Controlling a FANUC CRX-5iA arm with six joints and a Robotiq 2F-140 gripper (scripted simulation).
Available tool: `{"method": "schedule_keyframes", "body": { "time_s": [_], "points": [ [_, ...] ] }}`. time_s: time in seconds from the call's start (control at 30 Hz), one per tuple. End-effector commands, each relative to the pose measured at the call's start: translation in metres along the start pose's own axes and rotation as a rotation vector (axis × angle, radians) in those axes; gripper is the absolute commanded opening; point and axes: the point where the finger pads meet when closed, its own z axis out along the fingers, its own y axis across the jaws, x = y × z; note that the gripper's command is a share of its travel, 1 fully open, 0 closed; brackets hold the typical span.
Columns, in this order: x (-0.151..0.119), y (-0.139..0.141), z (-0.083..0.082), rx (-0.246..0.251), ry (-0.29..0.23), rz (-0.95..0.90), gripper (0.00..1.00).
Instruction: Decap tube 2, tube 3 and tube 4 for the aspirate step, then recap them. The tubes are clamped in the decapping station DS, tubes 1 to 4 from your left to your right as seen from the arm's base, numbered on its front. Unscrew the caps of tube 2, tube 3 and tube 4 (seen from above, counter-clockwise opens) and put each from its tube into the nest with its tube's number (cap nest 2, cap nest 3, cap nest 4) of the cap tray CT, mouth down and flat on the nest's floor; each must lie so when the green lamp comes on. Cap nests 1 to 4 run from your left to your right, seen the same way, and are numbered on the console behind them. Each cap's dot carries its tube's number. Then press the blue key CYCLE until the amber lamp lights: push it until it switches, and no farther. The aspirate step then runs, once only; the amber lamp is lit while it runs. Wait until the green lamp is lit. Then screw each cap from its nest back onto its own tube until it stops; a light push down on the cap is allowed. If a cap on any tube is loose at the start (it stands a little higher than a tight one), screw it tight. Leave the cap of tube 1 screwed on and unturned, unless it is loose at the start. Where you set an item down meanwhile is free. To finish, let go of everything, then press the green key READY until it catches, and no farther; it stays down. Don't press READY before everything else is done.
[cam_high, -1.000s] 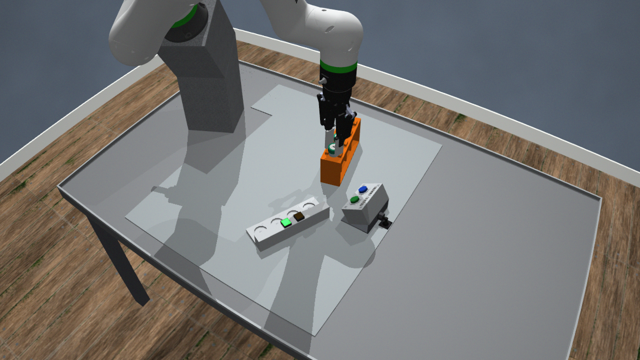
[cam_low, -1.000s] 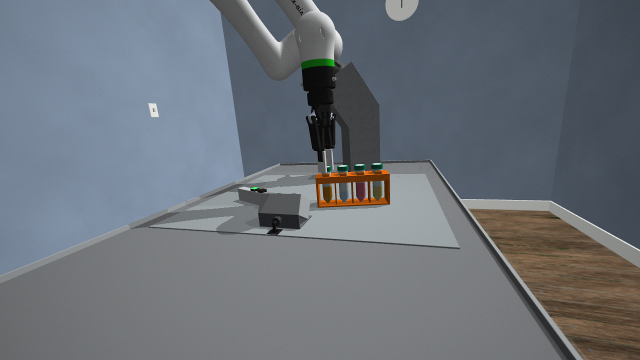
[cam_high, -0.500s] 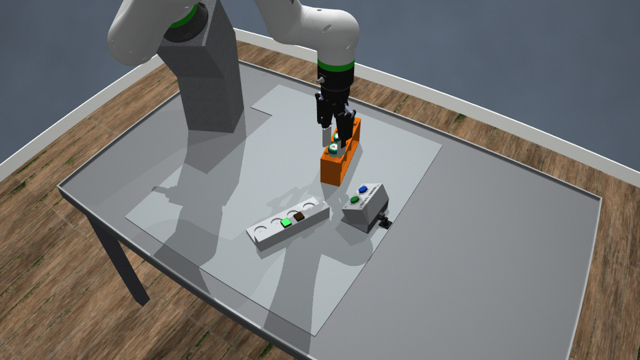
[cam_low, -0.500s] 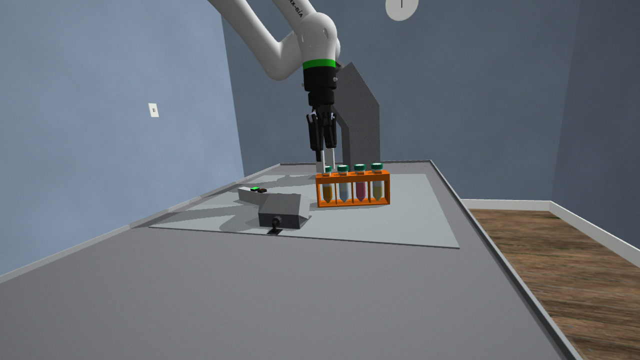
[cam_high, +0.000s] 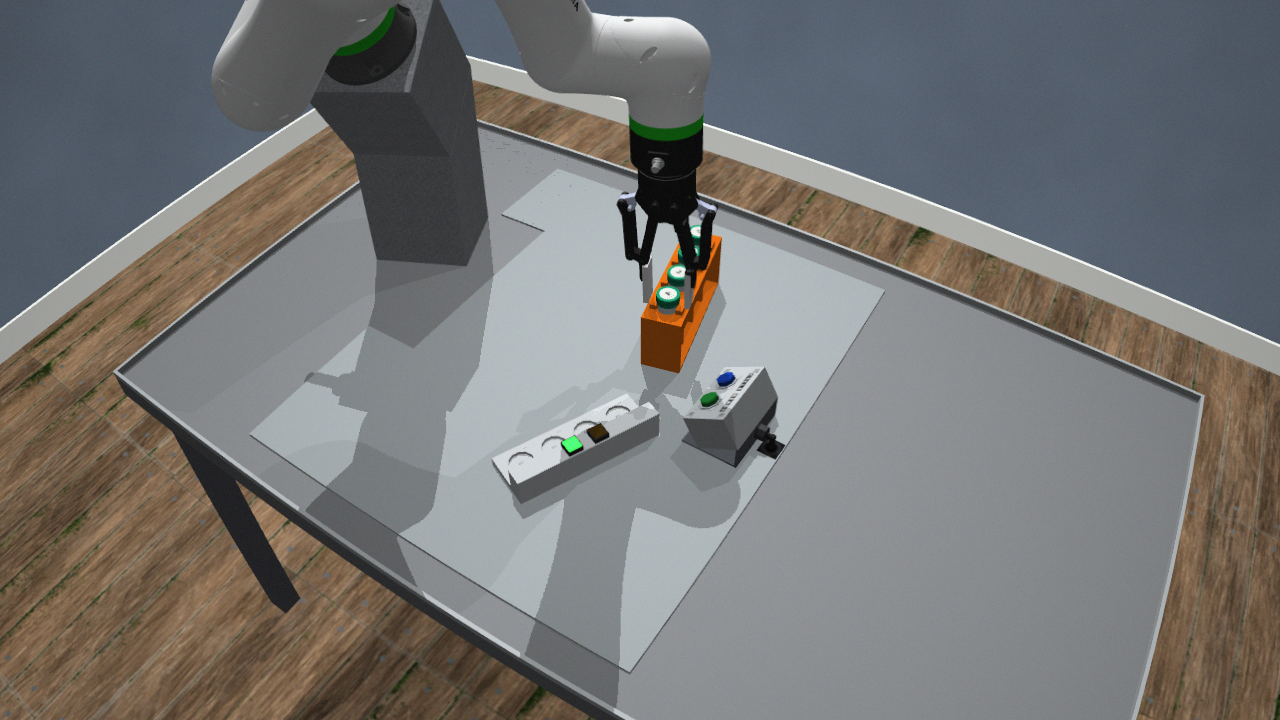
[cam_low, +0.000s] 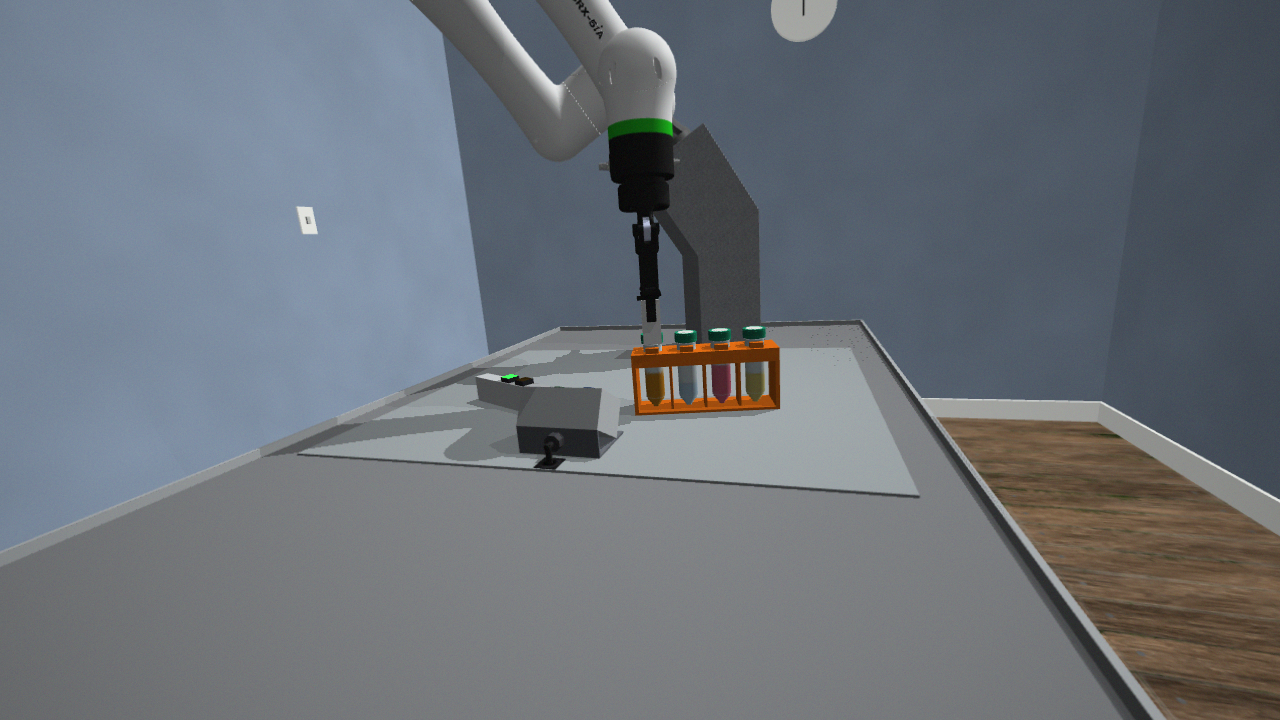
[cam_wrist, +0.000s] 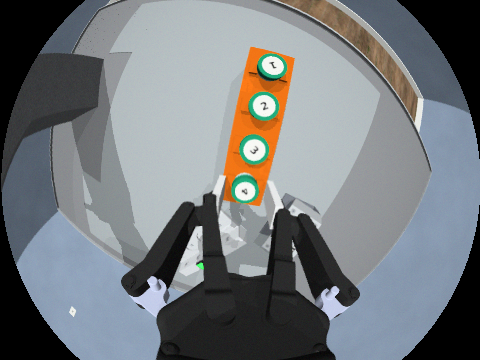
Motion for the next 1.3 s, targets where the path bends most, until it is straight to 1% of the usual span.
{"method": "schedule_keyframes", "body": {
  "time_s": [0.0, 0.03, 0.07, 0.1, 0.13, 0.47, 0.5, 0.97, 1.27],
  "points": [
    [0.0, 0.0003, -0.0002, 0.03, 0.015, -0.229, 0.35],
    [0.0, 0.0004, -0.0002, 0.029, 0.017, -0.312, 0.35],
    [0.0, 0.0004, -0.0002, 0.029, 0.017, -0.312, 0.35],
    [0.0, 0.0004, -0.0002, 0.028, 0.018, -0.395, 0.35],
    [0.0, 0.0004, -0.0002, 0.027, 0.018, -0.436, 0.35],
    [-0.0001, 0.0005, -0.0002, 0.028, 0.019, -0.443, 0.35],
    [-0.0001, 0.0005, -0.0002, 0.028, 0.019, -0.443, 0.0],
    [-0.0001, 0.0005, -0.0002, 0.028, 0.019, -0.443, 0.0],
    [-0.0001, 0.0005, 0.0003, 0.031, 0.012, 0.007, 0.0]
  ]
}}
